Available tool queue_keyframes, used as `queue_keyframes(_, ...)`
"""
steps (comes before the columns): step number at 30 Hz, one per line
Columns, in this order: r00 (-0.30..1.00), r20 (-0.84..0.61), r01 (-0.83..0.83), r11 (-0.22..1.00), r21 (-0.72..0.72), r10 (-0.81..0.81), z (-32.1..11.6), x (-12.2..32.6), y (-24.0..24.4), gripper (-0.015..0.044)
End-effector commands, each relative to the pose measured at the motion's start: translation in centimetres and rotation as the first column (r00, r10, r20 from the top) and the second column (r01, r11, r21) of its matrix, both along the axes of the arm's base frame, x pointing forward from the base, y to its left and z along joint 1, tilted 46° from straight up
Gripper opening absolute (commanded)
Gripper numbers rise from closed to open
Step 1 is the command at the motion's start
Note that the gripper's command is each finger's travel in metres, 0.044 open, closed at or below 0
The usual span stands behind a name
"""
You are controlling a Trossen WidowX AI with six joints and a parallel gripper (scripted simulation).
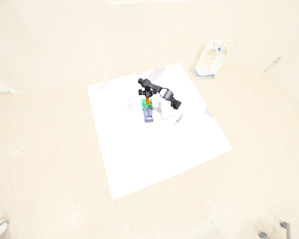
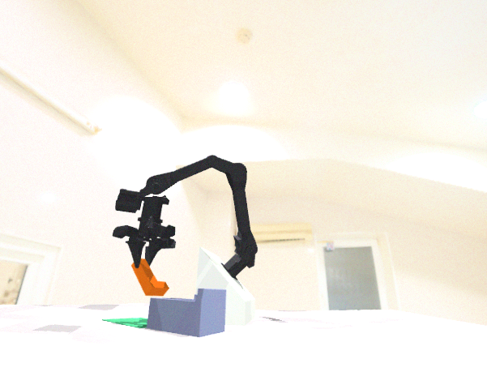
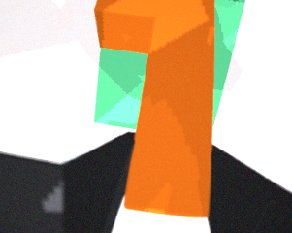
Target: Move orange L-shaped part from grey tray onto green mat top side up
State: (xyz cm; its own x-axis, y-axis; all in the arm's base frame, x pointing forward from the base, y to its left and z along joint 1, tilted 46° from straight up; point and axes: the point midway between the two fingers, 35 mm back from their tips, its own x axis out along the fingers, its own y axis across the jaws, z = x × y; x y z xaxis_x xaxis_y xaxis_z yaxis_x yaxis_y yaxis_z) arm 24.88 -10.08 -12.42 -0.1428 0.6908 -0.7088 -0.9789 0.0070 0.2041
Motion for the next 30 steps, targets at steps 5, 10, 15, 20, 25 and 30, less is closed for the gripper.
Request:
queue_keyframes(5,1.0,-0.01,0.005,1.0,0.007,-0.005,-1.1,-0.4,1.1,0.0)
queue_keyframes(10,1.0,-0.01,0.005,1.0,0.007,-0.005,-1.6,-0.5,1.7,0.0)
queue_keyframes(15,1.0,-0.01,0.005,1.0,0.008,-0.005,-2.2,-0.6,2.3,0.0)
queue_keyframes(20,1.0,-0.01,0.005,1.0,0.008,-0.005,-2.8,-0.7,2.8,0.0)
queue_keyframes(25,1.0,-0.01,0.005,1.0,0.008,-0.005,-3.3,-0.8,3.4,0.0)
queue_keyframes(30,1.0,-0.009,0.005,1.0,0.009,-0.005,-3.9,-1.0,4.0,0.0)
